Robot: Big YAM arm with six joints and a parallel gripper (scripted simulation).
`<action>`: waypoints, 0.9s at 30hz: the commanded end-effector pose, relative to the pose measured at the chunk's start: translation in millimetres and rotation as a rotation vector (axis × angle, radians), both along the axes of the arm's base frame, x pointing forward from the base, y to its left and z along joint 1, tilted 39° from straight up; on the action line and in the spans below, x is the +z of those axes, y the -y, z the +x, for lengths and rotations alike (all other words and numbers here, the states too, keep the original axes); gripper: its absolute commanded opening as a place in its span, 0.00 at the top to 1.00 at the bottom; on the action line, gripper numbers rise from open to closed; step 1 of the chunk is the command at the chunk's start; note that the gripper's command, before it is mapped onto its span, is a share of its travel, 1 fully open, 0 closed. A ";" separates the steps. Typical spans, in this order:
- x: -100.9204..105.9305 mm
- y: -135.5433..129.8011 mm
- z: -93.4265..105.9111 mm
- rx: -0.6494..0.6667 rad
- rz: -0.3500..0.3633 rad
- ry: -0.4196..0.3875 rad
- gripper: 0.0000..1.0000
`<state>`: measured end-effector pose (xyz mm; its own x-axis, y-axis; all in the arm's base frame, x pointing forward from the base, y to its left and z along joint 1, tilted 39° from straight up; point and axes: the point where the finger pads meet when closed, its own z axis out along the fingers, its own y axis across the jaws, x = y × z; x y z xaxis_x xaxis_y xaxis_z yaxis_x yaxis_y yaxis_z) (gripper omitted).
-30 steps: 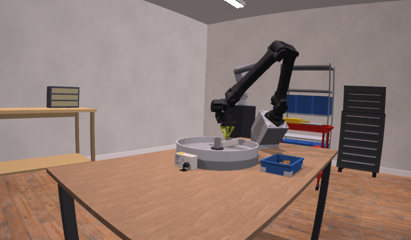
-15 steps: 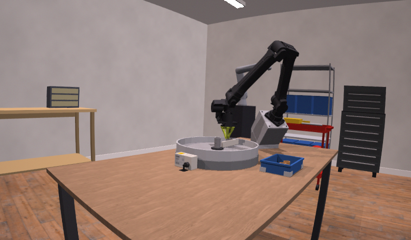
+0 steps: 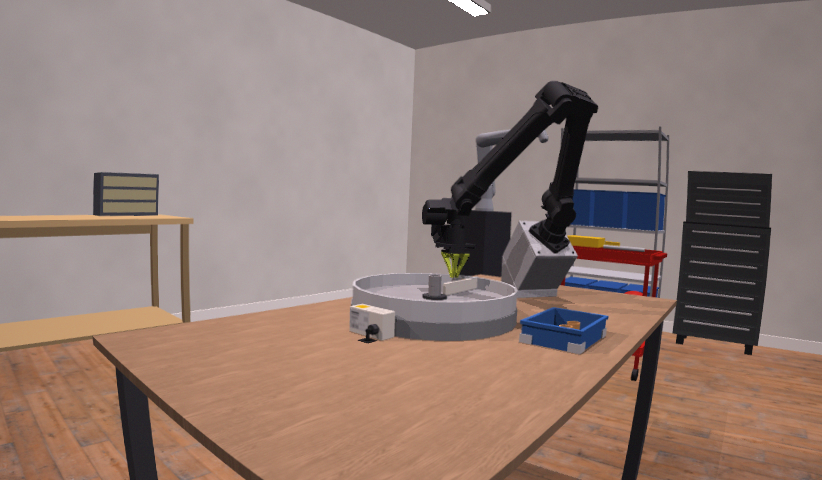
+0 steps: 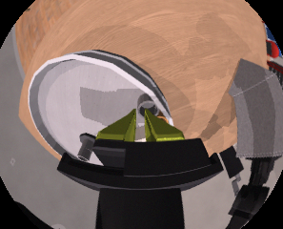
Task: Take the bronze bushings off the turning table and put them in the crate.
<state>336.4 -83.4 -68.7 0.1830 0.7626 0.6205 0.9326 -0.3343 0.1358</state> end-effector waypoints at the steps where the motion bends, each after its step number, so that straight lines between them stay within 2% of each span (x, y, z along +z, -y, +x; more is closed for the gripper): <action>1: -0.6 2.4 4.3 -0.005 -0.002 0.006 0.88; 16: -0.9 2.2 4.3 -0.005 -0.002 0.006 0.88; 27: -11.0 -7.8 6.9 0.001 0.001 0.000 0.88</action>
